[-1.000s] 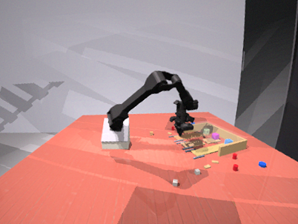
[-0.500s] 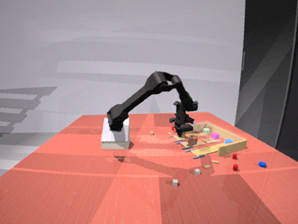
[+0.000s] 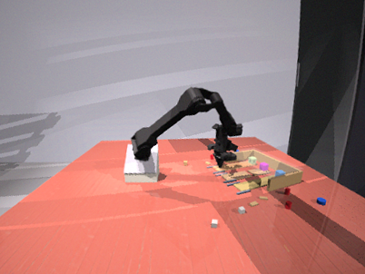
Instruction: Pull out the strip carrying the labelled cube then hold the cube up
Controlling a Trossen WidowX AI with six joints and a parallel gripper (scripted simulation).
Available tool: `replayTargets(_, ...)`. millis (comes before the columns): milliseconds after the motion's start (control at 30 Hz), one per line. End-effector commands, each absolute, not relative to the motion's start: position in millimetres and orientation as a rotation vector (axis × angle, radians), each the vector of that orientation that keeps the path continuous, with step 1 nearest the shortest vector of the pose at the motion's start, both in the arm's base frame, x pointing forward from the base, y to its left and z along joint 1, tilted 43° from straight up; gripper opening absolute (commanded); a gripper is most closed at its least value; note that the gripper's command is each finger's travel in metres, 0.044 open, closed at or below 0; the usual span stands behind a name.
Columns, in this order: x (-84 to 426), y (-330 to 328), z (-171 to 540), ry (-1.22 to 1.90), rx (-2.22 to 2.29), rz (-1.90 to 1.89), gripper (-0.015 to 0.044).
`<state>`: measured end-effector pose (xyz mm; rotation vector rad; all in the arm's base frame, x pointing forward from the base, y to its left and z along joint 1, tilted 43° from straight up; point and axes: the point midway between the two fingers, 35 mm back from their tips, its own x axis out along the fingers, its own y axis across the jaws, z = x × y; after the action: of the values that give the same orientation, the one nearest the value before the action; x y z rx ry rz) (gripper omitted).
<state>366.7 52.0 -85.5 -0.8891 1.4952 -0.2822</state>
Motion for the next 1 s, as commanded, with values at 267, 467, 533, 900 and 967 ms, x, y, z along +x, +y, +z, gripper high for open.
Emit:
replayTargets(267,367.1,50.4,-86.6,1.494,-0.894,-0.283,0.0)
replayTargets(467,367.2,50.0,-87.1,1.494,-0.895,-0.283,0.0)
replayTargets(533,367.2,49.9,-87.2,1.494,-0.895,-0.283,0.0)
replayTargets(900,367.5,49.2,-88.0,1.494,-0.895,-0.283,0.0)
replayTargets(967,367.3,49.0,-88.1,1.494,-0.895,-0.283,0.0)
